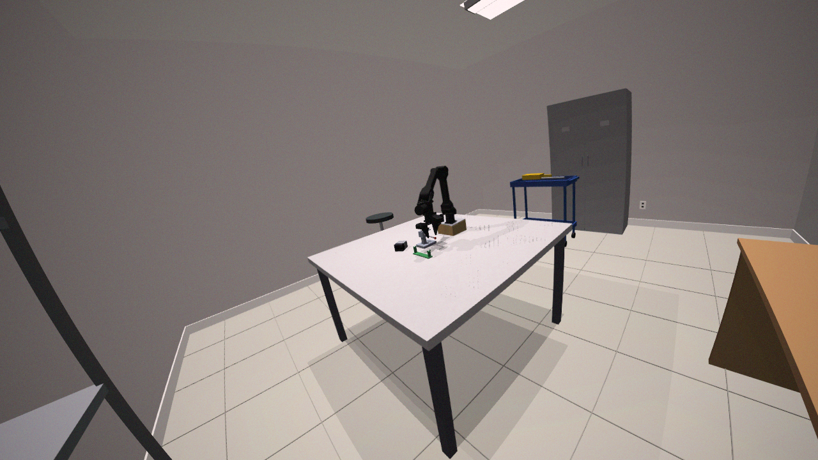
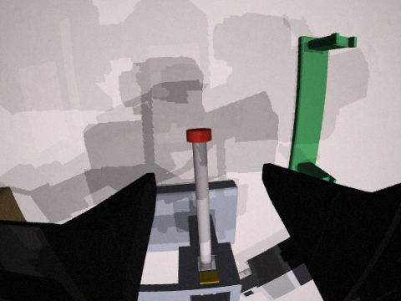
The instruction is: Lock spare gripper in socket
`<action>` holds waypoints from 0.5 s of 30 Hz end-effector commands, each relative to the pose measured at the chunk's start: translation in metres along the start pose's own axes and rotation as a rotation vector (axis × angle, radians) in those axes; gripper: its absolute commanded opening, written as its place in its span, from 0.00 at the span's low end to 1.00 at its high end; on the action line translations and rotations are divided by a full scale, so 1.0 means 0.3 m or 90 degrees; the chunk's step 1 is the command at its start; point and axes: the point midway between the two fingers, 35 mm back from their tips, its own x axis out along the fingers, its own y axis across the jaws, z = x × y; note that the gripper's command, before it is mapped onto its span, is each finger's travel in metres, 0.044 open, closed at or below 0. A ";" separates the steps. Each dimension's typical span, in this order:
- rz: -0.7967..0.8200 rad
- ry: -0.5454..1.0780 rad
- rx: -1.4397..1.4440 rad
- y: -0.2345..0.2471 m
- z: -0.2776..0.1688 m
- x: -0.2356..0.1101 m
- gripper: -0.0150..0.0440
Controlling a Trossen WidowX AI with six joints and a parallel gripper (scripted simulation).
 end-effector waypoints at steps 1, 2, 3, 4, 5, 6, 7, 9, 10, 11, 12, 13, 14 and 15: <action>0.010 0.004 0.003 0.011 -0.003 0.039 0.76; 0.010 0.003 0.003 0.012 -0.003 0.044 0.76; 0.010 0.003 0.003 0.012 -0.003 0.049 0.76; 0.010 0.003 0.003 0.012 -0.003 0.055 0.76; 0.010 0.003 0.003 0.012 -0.003 0.060 0.76; 0.010 0.003 0.003 0.012 -0.003 0.066 0.76; 0.010 0.003 0.003 0.012 -0.003 0.071 0.76; 0.010 0.003 0.003 0.013 -0.003 0.082 0.76; 0.010 0.003 0.003 0.013 -0.002 0.087 0.76; 0.010 0.003 0.003 0.014 -0.002 0.093 0.76; 0.010 0.003 0.003 0.014 -0.002 0.098 0.76; 0.010 0.003 0.003 0.015 -0.002 0.103 0.76; 0.010 0.003 0.003 0.015 -0.002 0.109 0.76; 0.010 0.003 0.003 0.016 -0.002 0.113 0.76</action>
